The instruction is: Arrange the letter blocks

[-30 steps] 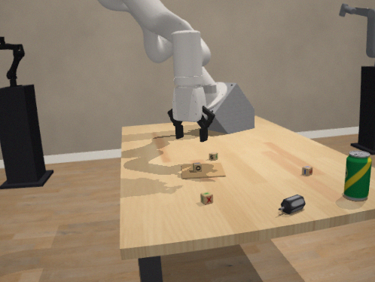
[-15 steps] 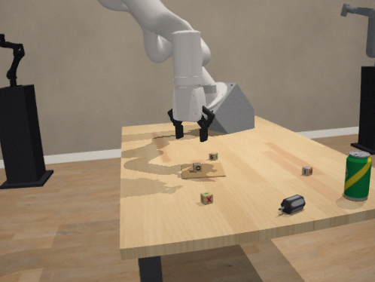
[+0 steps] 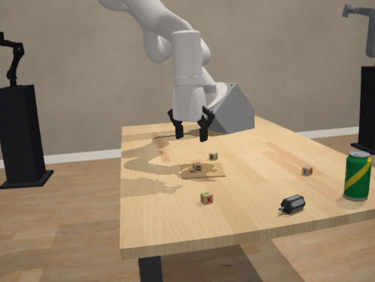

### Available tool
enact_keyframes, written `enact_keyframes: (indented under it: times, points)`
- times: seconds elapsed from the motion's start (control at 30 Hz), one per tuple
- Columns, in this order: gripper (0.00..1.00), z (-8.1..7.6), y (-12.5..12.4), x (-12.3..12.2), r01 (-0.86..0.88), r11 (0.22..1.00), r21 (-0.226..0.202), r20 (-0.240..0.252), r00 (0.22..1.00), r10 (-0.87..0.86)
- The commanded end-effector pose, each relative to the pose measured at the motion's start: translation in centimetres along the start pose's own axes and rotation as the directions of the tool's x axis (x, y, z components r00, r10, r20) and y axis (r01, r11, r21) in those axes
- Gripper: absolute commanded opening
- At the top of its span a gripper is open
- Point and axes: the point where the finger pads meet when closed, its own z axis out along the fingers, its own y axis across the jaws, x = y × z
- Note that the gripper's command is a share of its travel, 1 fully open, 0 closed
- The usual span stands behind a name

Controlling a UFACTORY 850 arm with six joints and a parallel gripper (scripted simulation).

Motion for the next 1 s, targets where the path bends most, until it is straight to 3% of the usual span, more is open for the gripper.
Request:
enact_keyframes:
  times: [0.0,0.1,0.2,0.27,0.37,0.43,0.6,0.67,0.77,0.97]
  points:
    - [1.00,-0.1,0.1,-0.1,-0.001,1.000,-0.001,0.001,1.000,0.001]
    - [1.00,0.0,0.6,-0.9,-0.002,1.000,0.001,0.005,1.000,0.002]
    - [1.00,0.0,2.6,-3.6,-0.005,1.000,0.009,0.018,1.000,0.005]
    - [1.00,0.0,2.6,-3.6,-0.005,1.000,0.009,0.018,1.000,0.005]
    - [1.00,0.2,5.8,-7.8,-0.010,1.000,0.019,0.032,0.999,0.010]
    - [1.00,0.2,5.8,-7.8,-0.010,1.000,0.019,0.032,0.999,0.010]
    - [1.00,0.3,9.5,-12.4,-0.015,1.000,0.027,0.039,0.999,0.014]
    - [1.00,0.3,9.5,-12.4,-0.015,1.000,0.027,0.039,0.999,0.014]
    - [1.00,0.3,11.8,-14.9,-0.016,0.999,0.028,0.036,0.999,0.015]
    - [1.00,0.3,13.7,-16.8,-0.014,1.000,0.024,0.028,1.000,0.013]
